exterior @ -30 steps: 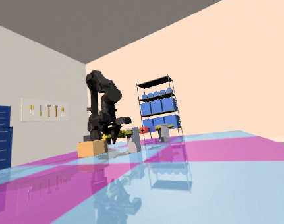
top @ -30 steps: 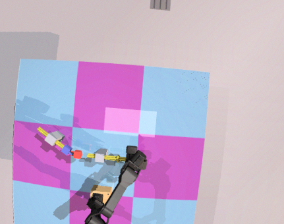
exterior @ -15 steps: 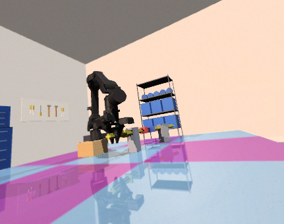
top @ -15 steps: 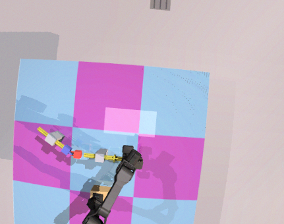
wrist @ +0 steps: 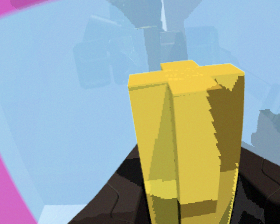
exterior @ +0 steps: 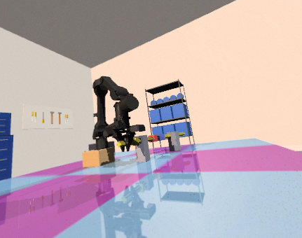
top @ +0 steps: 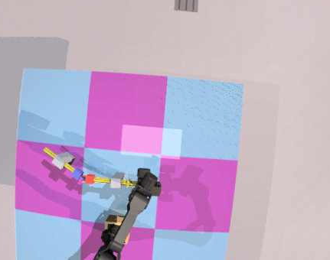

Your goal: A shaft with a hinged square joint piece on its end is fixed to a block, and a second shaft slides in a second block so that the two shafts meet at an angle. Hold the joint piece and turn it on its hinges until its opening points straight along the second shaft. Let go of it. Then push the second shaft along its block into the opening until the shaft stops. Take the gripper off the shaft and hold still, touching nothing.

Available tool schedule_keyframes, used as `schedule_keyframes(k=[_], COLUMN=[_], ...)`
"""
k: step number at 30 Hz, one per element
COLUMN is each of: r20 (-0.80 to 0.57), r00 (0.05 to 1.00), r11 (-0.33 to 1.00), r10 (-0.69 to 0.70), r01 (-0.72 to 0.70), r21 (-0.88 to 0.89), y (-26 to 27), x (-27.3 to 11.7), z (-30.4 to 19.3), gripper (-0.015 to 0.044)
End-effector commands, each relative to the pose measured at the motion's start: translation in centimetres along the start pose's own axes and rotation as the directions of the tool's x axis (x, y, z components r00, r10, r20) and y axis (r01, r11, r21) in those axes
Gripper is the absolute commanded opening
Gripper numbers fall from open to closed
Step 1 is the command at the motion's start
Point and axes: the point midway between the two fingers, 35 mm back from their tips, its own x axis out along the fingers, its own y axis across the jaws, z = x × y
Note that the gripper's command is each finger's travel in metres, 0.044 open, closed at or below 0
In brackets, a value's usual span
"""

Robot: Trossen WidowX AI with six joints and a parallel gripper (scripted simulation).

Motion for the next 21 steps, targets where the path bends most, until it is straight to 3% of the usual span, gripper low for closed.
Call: schedule_keyframes(k=[1, 21], r20=[-0.007, -0.01], r00=[1.0, 1.0], r11=[1.0, 1.0], r10=[0.003, 0.003], r01=[-0.003, -0.003], r21=[-0.002, -0.002], y=[0.0, 0.0], x=[0.1, 0.1], z=[-1.0, -3.7], gripper=[0.0, 0.0])
